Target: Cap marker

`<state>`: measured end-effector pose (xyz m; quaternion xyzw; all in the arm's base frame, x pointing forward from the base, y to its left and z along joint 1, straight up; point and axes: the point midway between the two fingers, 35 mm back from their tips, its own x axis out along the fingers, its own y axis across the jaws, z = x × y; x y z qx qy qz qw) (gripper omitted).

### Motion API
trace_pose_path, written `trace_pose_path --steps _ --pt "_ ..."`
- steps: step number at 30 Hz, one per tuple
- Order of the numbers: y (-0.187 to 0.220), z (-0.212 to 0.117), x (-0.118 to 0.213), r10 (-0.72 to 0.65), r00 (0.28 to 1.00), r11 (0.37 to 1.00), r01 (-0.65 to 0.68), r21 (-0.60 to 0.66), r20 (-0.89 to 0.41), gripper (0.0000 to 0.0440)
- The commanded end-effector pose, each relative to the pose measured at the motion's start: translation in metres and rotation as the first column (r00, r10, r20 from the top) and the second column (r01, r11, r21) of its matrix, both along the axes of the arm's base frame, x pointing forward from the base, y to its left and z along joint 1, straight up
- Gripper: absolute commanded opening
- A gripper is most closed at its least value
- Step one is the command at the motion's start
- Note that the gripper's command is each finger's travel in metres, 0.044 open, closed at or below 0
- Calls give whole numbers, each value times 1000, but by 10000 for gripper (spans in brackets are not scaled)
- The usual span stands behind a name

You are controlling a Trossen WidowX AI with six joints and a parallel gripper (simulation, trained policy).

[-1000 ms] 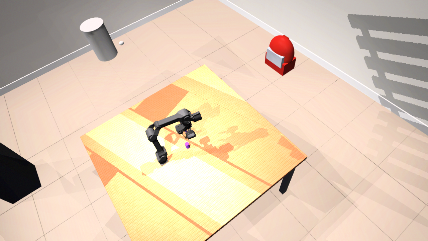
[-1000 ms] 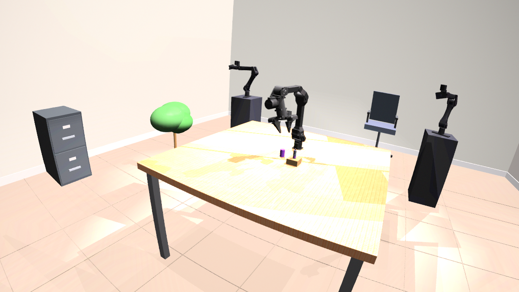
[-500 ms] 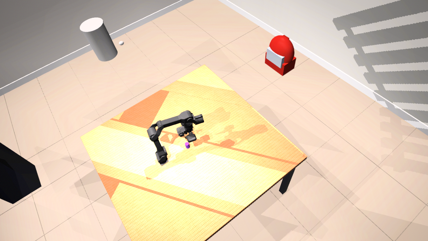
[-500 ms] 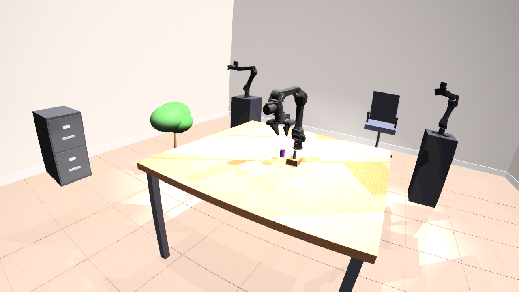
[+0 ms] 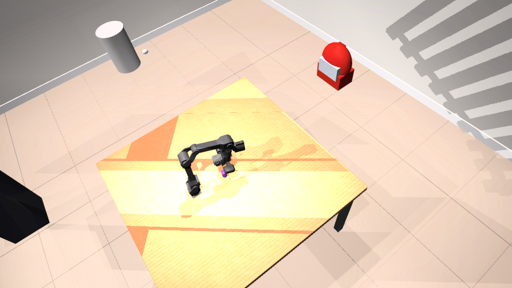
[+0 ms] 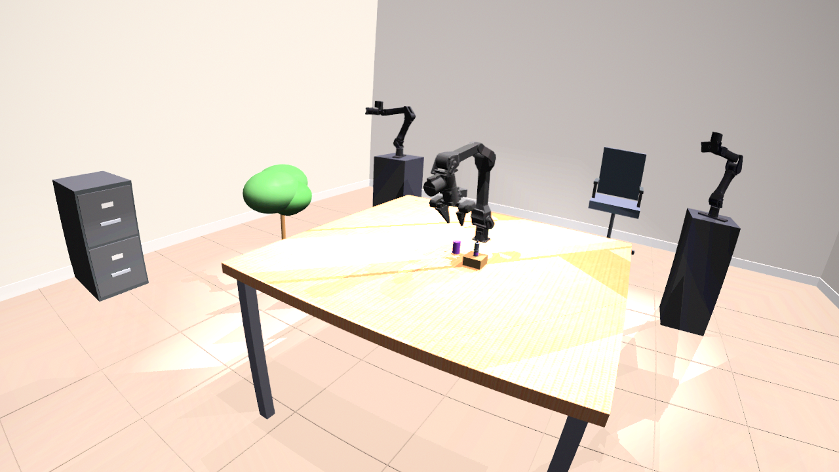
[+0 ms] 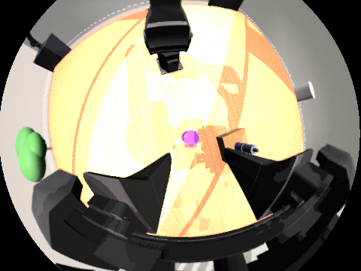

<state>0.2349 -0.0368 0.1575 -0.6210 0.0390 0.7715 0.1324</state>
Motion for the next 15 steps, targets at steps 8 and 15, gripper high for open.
trace_pose_path --steps 8,15 --pt "-3 -24 -6 26 998 999 -27 -24 -58 307" --pt "-1 -40 -8 43 996 998 -45 -32 -72 300"
